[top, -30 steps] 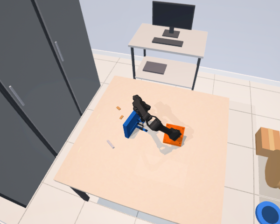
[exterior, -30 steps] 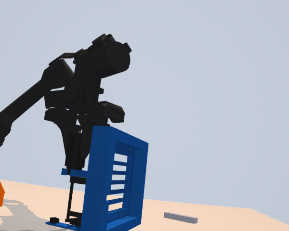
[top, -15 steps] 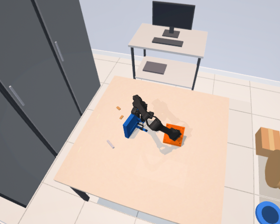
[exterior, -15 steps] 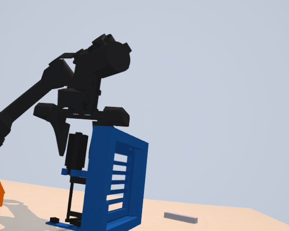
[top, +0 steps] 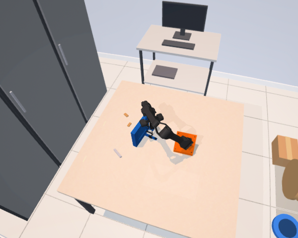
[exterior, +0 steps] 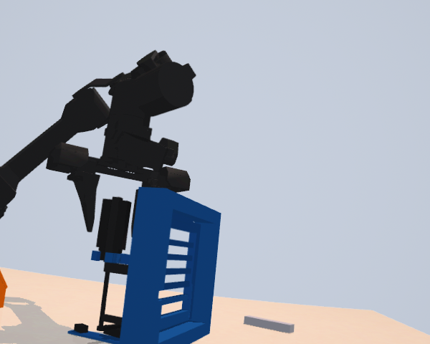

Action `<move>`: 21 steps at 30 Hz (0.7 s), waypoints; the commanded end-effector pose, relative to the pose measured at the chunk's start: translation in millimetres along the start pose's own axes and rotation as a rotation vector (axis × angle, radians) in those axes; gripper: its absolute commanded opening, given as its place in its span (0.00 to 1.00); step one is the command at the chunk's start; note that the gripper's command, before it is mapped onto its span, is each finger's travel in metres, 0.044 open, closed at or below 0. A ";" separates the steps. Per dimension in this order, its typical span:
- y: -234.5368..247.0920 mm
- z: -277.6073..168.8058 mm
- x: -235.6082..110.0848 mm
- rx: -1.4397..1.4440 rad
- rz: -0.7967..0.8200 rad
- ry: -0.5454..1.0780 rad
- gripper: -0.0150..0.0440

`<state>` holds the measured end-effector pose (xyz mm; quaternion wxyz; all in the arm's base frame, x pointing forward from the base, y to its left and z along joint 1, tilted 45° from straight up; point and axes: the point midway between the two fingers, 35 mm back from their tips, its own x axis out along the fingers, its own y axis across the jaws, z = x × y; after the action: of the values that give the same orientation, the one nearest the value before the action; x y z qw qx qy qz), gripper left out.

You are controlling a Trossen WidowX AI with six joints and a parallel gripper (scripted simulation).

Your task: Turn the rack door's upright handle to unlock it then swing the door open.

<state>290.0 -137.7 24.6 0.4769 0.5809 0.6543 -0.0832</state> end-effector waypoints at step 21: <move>-0.2 0.0 -0.5 -1.210 -0.001 -0.002 0.74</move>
<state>289.9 -137.9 24.7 0.7027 0.2672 0.6090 0.2528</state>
